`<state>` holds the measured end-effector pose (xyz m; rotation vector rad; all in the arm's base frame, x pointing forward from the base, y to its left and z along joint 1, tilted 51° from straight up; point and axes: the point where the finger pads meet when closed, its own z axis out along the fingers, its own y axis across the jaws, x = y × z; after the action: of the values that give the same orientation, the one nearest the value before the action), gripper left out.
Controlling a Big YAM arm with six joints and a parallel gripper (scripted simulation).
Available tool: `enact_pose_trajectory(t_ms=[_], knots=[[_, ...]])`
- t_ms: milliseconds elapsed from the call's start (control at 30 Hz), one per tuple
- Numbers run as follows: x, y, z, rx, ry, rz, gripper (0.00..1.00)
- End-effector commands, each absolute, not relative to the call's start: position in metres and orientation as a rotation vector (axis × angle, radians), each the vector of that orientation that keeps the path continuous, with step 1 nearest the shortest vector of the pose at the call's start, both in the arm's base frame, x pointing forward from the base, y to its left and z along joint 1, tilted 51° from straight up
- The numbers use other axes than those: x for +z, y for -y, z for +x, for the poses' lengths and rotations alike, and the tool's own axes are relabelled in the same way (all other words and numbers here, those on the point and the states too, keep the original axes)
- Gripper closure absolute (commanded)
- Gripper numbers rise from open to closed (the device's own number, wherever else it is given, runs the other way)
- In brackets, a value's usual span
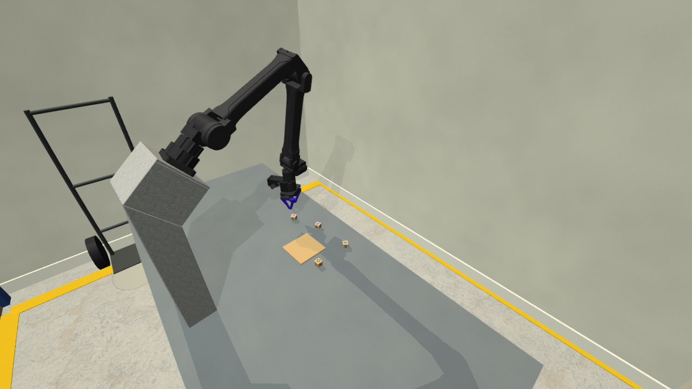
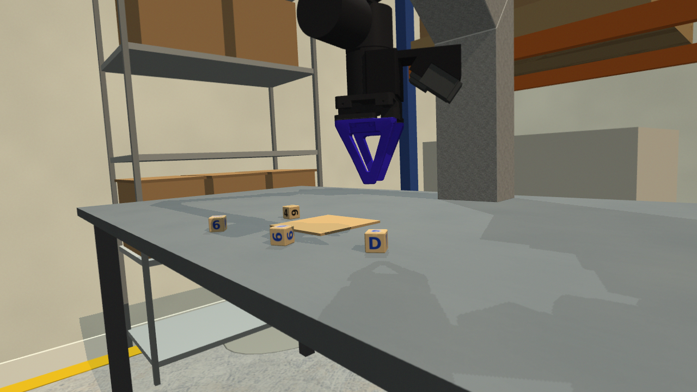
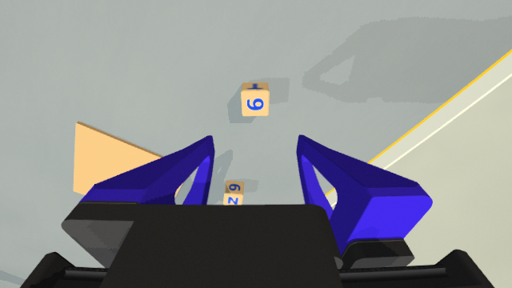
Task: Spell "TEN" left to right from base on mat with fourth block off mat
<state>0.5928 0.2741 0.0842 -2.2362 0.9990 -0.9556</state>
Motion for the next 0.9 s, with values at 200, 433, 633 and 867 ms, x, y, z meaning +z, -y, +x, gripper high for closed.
enact_pose_trajectory(t_ms=[200,433,633,867], knots=[[0.0838,-0.2798,0.5894,-0.952,-0.973,-2.255,0.4],[0.0836,-0.2798,0.5895,-0.952,-0.973,-2.256,0.4],[0.0788,-0.2796,0.5921,-0.95,-0.976,-2.26,0.4],[0.0788,-0.2771,0.5984,-0.958,-0.98,-2.249,0.4]])
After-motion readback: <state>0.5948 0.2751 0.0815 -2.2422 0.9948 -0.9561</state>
